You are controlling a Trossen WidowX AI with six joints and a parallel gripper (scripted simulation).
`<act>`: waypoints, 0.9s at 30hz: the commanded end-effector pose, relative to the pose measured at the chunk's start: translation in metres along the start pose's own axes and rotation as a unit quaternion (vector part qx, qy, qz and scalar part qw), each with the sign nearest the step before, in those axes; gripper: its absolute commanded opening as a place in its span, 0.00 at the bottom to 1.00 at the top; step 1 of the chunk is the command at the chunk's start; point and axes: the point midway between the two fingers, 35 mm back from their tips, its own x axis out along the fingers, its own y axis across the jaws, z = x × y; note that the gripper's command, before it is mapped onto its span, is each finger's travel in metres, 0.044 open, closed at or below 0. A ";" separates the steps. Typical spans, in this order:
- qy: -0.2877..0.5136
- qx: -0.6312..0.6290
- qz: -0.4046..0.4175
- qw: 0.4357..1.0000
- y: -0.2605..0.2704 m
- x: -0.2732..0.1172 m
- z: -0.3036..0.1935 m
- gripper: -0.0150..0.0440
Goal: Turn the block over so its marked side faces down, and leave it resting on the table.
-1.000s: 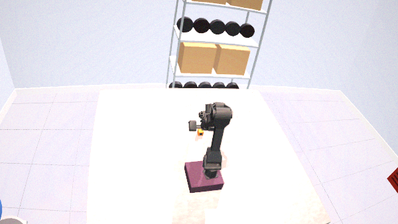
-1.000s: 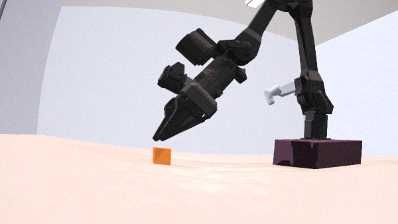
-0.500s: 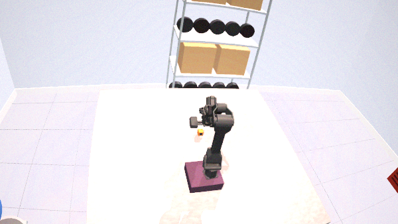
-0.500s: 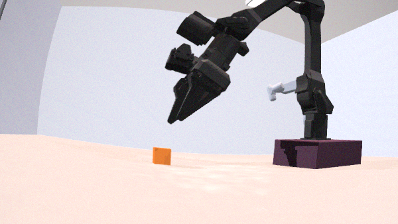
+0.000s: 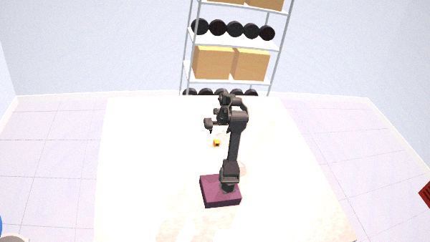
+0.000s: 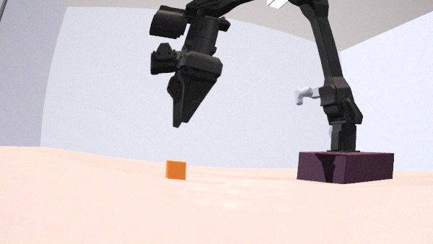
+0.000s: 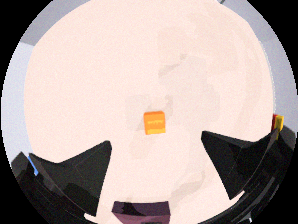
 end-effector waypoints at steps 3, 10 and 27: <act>0.070 -0.004 -0.004 0.998 0.001 -0.004 0.007 1.00; 0.070 -0.004 -0.004 0.998 0.001 0.020 0.004 1.00; 0.070 -0.004 -0.004 0.998 0.000 0.050 -0.001 1.00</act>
